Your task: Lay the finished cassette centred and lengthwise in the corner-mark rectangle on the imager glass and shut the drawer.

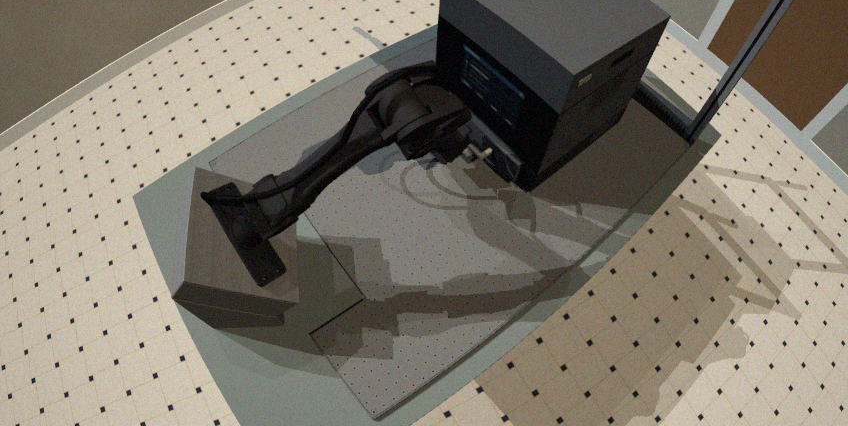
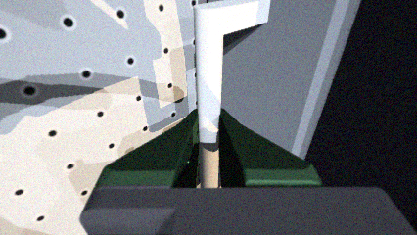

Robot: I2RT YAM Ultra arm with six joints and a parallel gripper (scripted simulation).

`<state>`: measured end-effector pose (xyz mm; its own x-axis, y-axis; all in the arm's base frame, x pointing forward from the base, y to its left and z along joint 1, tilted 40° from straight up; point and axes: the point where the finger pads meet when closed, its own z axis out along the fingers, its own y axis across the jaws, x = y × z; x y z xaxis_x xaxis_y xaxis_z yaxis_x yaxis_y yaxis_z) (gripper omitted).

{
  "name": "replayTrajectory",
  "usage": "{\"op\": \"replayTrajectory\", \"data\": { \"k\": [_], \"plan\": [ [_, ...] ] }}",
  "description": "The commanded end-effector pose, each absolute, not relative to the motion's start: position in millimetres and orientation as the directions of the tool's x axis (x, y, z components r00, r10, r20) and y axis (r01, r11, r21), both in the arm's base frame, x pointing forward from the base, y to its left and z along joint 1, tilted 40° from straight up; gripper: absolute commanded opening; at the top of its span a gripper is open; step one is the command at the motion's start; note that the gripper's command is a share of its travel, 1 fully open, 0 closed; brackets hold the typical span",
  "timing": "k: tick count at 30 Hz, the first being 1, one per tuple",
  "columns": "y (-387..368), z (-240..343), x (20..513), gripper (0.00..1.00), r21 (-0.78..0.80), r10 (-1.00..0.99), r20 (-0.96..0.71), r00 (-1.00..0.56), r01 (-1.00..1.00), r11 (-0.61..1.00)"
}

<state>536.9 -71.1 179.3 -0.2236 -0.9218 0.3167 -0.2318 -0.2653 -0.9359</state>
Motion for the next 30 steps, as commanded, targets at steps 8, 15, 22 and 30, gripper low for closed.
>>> {"op": "replayTrajectory", "data": {
  "k": [8, 15, 22, 30],
  "plan": [
    [-66.2, 190.1, 530.2, 0.00, -0.942, -0.923, 0.313, -0.226, -0.201, -0.270],
    [-66.2, 190.1, 530.2, 0.00, -0.942, -0.923, 0.313, -0.226, -0.201, -0.270],
    [-66.2, 190.1, 530.2, 0.00, -0.942, -0.923, 0.313, -0.226, -0.201, -0.270],
    [-66.2, 190.1, 530.2, 0.35, -0.942, -0.923, 0.313, -0.226, -0.201, -0.270]
  ]
}}
